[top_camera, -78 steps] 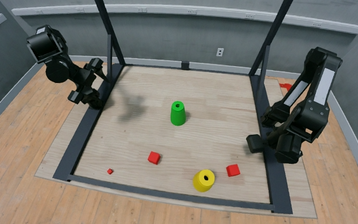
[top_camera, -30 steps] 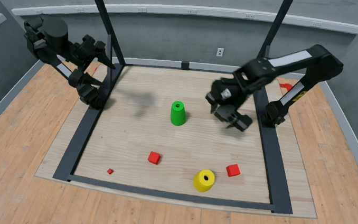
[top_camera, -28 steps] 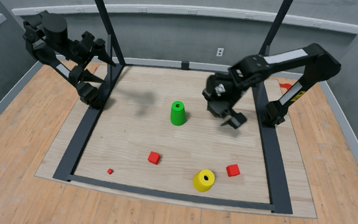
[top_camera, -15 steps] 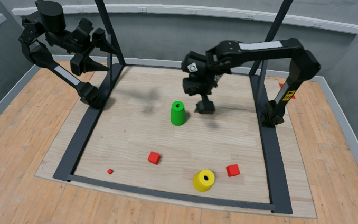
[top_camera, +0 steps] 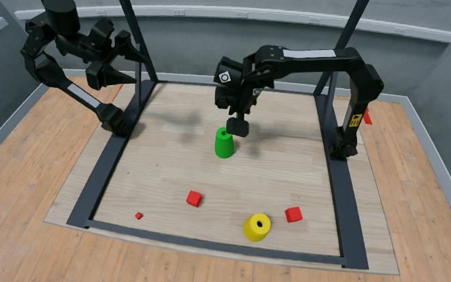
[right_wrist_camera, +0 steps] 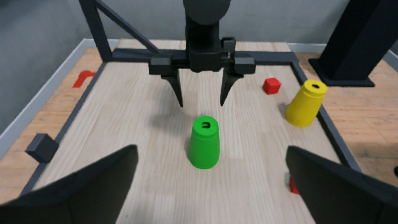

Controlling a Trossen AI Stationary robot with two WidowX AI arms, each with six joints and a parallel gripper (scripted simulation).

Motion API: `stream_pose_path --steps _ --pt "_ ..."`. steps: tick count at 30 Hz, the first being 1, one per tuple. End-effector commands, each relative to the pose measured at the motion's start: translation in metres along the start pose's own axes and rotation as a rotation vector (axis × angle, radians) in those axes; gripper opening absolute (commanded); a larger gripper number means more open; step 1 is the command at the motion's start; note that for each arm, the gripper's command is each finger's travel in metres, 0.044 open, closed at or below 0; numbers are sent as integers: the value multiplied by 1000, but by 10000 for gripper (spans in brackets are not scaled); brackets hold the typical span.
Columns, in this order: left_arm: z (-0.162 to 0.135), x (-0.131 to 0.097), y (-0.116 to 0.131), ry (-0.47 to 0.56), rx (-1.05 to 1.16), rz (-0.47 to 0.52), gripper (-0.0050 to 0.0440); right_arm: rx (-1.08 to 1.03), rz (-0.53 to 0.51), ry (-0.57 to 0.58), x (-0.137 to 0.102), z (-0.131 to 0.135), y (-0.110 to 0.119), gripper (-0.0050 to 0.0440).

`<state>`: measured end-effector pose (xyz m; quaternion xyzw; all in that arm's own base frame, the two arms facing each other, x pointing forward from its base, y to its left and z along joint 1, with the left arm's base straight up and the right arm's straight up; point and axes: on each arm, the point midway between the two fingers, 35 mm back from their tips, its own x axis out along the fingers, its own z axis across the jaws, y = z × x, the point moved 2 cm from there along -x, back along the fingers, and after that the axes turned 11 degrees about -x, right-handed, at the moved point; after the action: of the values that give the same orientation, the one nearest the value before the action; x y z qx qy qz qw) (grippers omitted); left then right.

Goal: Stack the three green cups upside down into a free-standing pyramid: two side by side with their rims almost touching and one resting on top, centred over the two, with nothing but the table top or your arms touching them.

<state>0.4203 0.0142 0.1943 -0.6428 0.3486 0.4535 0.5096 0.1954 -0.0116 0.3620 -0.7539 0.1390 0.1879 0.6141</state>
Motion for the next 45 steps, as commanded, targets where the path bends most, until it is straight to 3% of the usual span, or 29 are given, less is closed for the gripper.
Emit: stream_pose_path --steps 1,10,17,22,26,30,34,45 --pt "9 18 -1 4 11 -4 376 11 16 16 -5 1 7 400" --pt "10 45 -1 5 26 0 376 24 55 30 -5 1 20 400" --pt "6 50 -7 8 24 -14 376 28 65 32 -5 3 29 400" --pt "7 38 -8 12 22 -41 266 30 68 33 -5 4 34 400" --pt "8 38 -8 12 22 -41 253 31 65 36 -5 4 35 400" --pt "8 37 -8 12 23 -42 157 32 61 39 -5 4 38 400" --pt "8 33 -11 14 23 -51 243 35 45 45 -6 4 38 400" --pt "7 18 -15 13 23 -47 243 25 -13 57 -14 -1 15 400"
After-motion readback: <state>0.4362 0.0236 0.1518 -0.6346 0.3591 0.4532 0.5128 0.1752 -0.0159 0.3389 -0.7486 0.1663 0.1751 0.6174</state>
